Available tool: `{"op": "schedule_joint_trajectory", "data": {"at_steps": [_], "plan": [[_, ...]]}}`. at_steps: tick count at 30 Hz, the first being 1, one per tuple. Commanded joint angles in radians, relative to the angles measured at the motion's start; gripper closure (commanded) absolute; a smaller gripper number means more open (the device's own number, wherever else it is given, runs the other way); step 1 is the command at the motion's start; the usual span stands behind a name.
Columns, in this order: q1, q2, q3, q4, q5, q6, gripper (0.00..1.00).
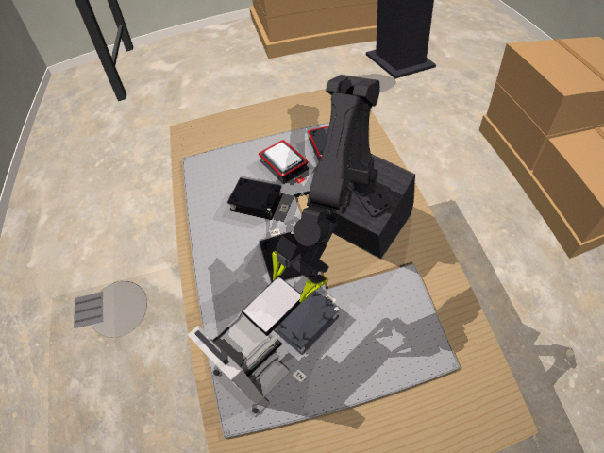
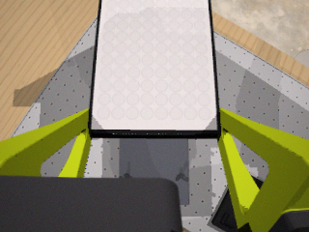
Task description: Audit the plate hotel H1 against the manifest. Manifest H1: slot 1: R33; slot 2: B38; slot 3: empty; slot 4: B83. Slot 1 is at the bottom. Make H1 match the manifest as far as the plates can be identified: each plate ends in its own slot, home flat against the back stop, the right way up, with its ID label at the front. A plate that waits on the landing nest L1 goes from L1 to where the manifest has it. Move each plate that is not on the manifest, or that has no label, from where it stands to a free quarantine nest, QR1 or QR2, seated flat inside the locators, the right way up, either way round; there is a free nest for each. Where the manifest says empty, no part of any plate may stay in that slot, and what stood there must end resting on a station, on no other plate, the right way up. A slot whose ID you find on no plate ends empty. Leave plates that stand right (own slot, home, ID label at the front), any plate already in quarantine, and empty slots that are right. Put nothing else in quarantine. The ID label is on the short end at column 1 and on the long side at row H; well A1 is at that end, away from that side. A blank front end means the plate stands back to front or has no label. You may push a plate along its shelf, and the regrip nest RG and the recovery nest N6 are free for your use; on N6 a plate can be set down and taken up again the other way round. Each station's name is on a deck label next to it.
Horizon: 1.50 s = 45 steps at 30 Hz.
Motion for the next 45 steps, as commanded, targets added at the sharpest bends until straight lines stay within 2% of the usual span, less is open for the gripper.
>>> {"op": "schedule_joint_trajectory", "data": {"at_steps": [1,12,14,26,29,30,45], "plan": [[-0.002,-0.005,0.017,0.004,0.000,-0.002,0.14],[-0.008,-0.013,0.037,-0.005,0.000,-0.004,0.14],[-0.013,0.016,0.040,0.005,-0.004,-0.007,0.14],[-0.024,0.048,0.061,0.031,-0.014,-0.013,0.14],[-0.021,0.037,0.063,0.023,-0.012,-0.012,0.14],[-0.025,0.054,0.065,0.027,-0.014,-0.013,0.14],[-0.036,0.088,0.089,0.044,-0.024,-0.020,0.14]]}}
